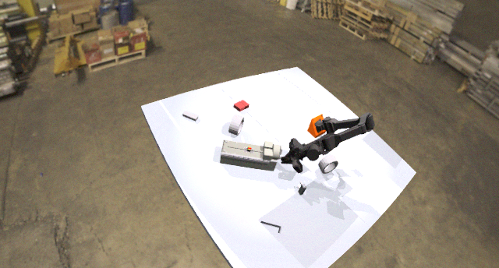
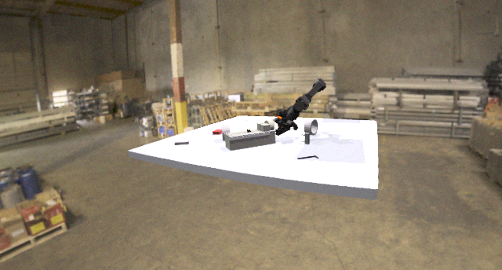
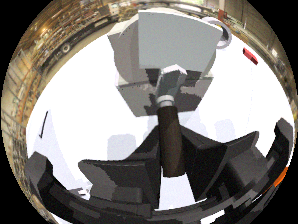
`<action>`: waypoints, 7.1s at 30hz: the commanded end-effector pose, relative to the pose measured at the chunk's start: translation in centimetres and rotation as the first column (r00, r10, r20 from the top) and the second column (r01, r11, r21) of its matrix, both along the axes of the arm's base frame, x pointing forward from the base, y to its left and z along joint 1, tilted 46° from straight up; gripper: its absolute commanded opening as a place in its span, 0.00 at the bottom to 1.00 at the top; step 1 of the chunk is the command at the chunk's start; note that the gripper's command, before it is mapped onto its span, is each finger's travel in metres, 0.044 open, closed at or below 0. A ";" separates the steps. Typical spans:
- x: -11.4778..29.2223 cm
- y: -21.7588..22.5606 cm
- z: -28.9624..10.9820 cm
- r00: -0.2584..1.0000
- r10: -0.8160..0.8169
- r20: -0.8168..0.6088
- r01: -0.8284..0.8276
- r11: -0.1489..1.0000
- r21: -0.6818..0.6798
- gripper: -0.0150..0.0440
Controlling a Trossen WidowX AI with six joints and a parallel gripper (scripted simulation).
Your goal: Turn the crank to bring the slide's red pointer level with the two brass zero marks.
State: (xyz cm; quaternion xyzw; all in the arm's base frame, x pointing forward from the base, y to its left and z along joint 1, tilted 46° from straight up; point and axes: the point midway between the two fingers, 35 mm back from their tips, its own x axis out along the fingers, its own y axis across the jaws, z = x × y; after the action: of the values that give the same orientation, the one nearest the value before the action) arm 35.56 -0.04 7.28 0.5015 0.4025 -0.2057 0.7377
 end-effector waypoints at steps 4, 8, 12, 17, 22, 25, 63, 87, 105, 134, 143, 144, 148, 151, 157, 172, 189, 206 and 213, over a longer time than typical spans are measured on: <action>-0.7 -0.3 -0.6 1.000 -0.006 -0.024 0.006 1.000 -0.004 0.25; -0.8 -0.4 -0.6 1.000 -0.006 -0.024 0.006 1.000 -0.004 0.25; -0.9 -0.4 -0.7 1.000 -0.006 -0.024 0.006 1.000 -0.004 0.25; -1.0 -0.6 -0.7 1.000 -0.006 -0.024 0.006 1.000 -0.004 0.25; -1.2 -0.8 -0.8 1.000 -0.006 -0.024 0.006 1.000 -0.004 0.25; -1.4 -0.9 -0.8 1.000 -0.006 -0.024 0.006 1.000 -0.004 0.25; -2.1 -2.0 -0.6 1.000 -0.006 -0.025 0.006 1.000 -0.005 0.25; -2.1 -1.9 -0.6 1.000 -0.006 -0.022 0.006 1.000 -0.001 0.83; -2.7 -5.5 2.9 1.000 -0.006 -0.023 0.006 1.000 -0.003 1.00; -0.9 -15.7 7.8 0.983 0.170 0.064 -0.167 0.984 -0.055 1.00; 1.9 -18.7 5.3 0.911 0.367 0.189 -0.348 0.929 -0.127 1.00; 2.2 -19.1 5.0 0.899 0.387 0.203 -0.365 0.921 -0.139 1.00; 3.1 -20.5 3.7 0.848 0.462 0.260 -0.424 0.885 -0.190 1.00; 3.6 -21.6 2.6 0.803 0.514 0.301 -0.459 0.857 -0.236 1.00; 4.0 -22.3 1.4 0.763 0.553 0.334 -0.482 0.831 -0.277 1.00; 4.6 -19.1 -1.7 0.763 0.553 0.335 -0.482 0.832 -0.277 1.00; 4.4 -20.9 0.0 0.762 0.555 0.334 -0.483 0.830 -0.277 1.00; 2.0 -18.5 5.0 0.909 0.364 0.204 -0.350 0.931 -0.104 1.00; 0.0 -16.0 7.2 0.969 0.227 0.102 -0.224 0.974 -0.044 1.00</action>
State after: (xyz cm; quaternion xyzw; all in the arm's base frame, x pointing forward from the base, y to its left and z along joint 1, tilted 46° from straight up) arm 36.62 -17.17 13.88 0.4343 0.4054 -0.0670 0.8016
